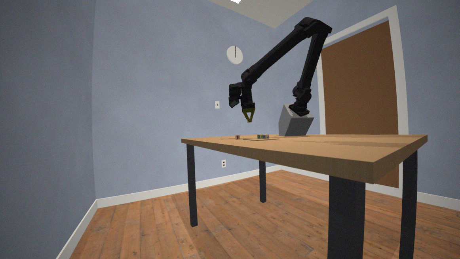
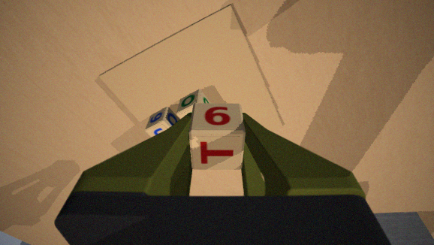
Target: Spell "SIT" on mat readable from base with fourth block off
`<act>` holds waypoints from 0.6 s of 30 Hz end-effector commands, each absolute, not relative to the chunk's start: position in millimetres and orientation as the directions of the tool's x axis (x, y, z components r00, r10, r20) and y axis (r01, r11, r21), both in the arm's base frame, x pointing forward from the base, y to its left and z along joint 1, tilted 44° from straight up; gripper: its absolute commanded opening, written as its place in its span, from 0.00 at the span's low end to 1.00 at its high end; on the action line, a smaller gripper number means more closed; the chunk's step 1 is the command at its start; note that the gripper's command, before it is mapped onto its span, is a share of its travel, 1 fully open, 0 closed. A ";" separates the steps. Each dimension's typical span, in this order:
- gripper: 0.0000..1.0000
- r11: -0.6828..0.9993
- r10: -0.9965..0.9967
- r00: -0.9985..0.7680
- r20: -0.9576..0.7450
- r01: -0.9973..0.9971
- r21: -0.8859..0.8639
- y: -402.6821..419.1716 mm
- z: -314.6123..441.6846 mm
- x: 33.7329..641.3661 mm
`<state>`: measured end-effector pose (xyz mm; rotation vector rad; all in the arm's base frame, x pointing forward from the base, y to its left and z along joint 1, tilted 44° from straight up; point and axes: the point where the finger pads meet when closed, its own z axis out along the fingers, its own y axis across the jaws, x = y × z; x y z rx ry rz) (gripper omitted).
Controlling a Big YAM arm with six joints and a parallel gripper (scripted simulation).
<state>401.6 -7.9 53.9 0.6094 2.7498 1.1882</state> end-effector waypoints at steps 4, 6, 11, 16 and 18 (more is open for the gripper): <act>0.20 0.389 0.638 -0.693 0.335 0.666 0.637 -20.4 62.2 381.7; 0.20 0.323 0.670 -0.622 0.404 0.735 0.597 -10.8 60.2 376.2; 0.20 0.143 0.733 -0.418 0.537 0.866 0.479 -12.0 57.9 369.1; 0.20 -0.018 0.772 -0.228 0.594 0.925 0.378 -12.2 57.7 368.6; 0.20 -0.053 0.780 -0.187 0.598 0.931 0.362 -12.2 57.7 368.6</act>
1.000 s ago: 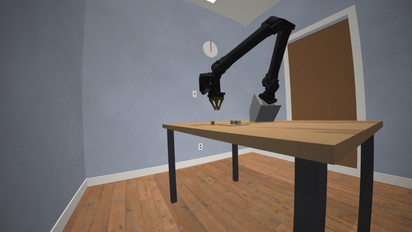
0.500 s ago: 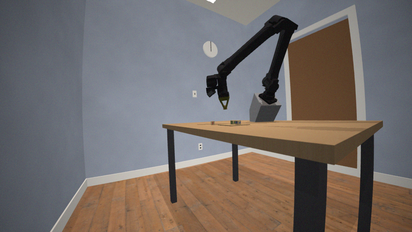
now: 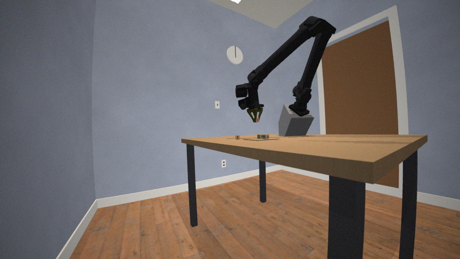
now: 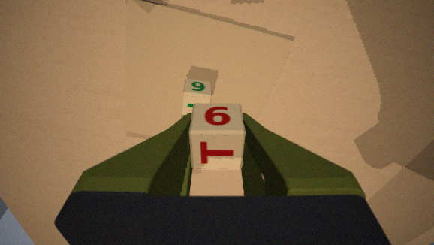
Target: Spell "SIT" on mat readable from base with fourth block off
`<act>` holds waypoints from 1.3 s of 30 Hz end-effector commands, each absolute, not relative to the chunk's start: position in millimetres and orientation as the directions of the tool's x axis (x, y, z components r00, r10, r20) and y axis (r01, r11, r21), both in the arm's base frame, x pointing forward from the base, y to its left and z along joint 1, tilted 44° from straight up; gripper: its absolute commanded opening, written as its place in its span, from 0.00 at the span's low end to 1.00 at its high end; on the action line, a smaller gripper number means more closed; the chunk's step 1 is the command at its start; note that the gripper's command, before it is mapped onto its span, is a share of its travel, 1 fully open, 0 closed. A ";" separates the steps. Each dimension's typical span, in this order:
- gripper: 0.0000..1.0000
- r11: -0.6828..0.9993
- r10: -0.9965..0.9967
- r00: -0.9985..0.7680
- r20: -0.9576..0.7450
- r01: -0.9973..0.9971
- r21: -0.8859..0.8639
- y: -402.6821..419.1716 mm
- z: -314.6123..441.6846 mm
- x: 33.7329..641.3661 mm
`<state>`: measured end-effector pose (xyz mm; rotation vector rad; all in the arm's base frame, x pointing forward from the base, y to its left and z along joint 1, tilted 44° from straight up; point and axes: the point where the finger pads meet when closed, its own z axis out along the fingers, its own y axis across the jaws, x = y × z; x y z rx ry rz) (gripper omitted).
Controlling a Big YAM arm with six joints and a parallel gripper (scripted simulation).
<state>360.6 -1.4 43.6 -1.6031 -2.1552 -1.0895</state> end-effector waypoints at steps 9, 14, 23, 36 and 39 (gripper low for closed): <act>0.20 -0.048 0.784 -0.201 0.588 0.924 0.380 -14.5 64.1 377.7; 0.20 -0.042 0.774 -0.192 0.604 0.935 0.352 -6.4 52.6 371.9; 0.20 -0.042 0.770 -0.183 0.611 0.941 0.335 13.7 28.0 374.0; 0.20 -0.042 0.771 -0.184 0.610 0.941 0.337 47.1 -7.9 389.5; 0.20 -0.042 0.771 -0.185 0.610 0.940 0.339 53.2 -14.1 392.9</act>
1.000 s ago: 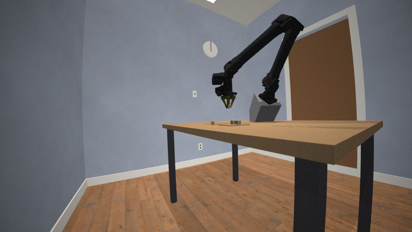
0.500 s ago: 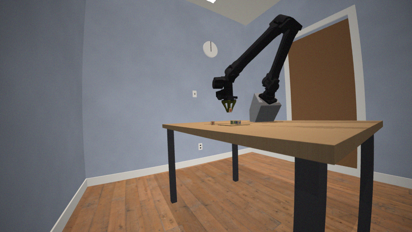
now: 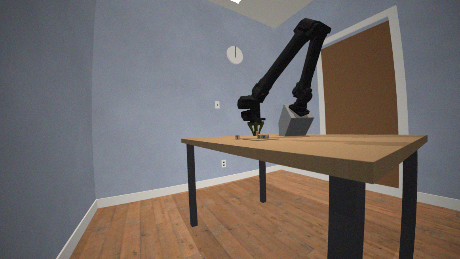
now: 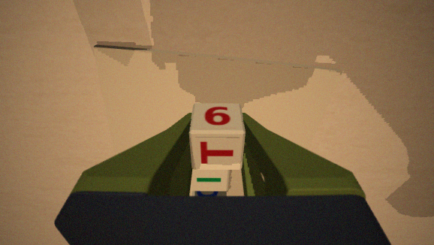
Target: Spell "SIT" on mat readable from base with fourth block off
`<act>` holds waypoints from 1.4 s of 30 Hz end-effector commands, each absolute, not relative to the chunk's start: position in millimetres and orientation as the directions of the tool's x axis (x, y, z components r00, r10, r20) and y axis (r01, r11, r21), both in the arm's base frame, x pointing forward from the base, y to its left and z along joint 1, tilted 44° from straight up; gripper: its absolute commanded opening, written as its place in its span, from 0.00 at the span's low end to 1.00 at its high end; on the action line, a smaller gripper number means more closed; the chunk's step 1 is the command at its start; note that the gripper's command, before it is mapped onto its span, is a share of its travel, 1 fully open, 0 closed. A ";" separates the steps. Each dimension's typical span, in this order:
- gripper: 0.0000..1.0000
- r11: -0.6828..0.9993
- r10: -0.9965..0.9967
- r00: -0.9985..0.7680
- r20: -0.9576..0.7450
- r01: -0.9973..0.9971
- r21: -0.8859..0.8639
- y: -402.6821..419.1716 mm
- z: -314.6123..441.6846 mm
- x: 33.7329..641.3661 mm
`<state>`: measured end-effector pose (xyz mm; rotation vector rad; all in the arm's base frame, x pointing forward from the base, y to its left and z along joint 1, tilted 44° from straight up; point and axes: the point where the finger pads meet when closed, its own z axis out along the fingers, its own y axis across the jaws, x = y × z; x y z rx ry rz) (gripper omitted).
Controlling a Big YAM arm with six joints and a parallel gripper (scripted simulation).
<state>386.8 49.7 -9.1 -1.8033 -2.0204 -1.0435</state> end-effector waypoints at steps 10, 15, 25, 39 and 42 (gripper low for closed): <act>0.20 -0.059 0.775 -0.189 0.603 0.928 0.367 49.8 -7.3 402.7; 0.20 -0.057 0.775 -0.192 0.602 0.928 0.368 49.9 -7.3 402.6; 0.20 -0.056 0.775 -0.193 0.601 0.928 0.369 49.9 -7.3 402.6; 0.20 -0.050 0.775 -0.199 0.600 0.927 0.373 51.4 -5.2 404.9; 0.20 -0.049 0.775 -0.201 0.599 0.926 0.374 51.8 -4.7 405.4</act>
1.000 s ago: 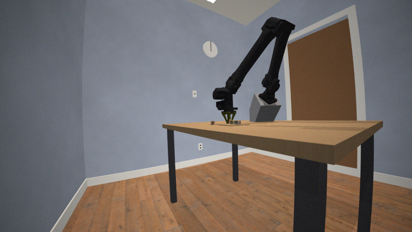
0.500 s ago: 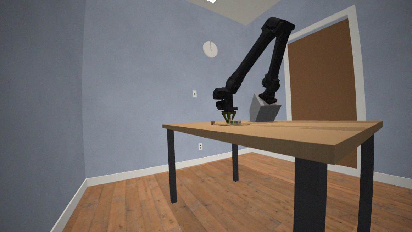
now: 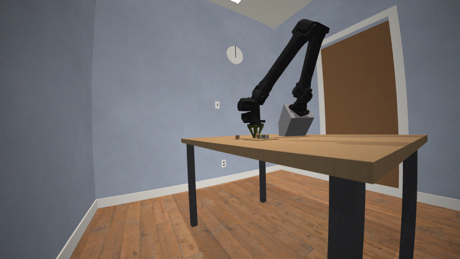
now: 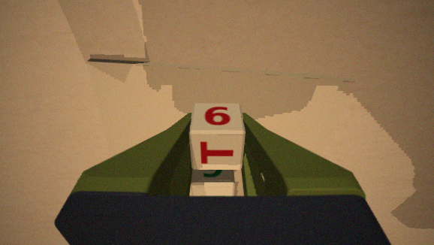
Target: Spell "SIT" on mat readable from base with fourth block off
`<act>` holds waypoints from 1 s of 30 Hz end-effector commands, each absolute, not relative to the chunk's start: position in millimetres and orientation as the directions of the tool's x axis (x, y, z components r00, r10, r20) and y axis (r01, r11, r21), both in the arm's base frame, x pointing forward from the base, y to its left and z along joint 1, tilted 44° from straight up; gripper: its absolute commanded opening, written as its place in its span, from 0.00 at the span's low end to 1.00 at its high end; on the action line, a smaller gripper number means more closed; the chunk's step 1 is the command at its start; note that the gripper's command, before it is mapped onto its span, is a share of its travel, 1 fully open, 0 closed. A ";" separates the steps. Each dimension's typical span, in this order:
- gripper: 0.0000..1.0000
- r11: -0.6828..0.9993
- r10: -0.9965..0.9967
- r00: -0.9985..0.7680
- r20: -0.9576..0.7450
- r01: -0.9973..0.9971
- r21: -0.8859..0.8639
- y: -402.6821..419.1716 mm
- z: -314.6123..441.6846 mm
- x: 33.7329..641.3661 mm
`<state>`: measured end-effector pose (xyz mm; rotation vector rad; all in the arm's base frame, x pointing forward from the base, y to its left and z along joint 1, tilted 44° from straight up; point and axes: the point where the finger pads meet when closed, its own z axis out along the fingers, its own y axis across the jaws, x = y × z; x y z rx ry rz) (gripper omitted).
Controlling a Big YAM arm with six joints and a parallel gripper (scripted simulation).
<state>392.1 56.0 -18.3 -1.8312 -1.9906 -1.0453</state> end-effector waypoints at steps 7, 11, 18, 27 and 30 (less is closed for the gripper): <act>0.20 -0.045 0.775 -0.205 0.598 0.926 0.375 53.1 -3.6 406.6; 0.20 -0.045 0.774 -0.203 0.600 0.927 0.372 53.4 -4.6 404.8; 0.20 -0.045 0.774 -0.203 0.600 0.927 0.372 53.4 -4.6 404.8; 0.20 -0.042 0.774 -0.205 0.599 0.927 0.372 54.7 -4.1 405.2; 0.20 -0.041 0.774 -0.206 0.599 0.927 0.372 55.3 -3.7 405.5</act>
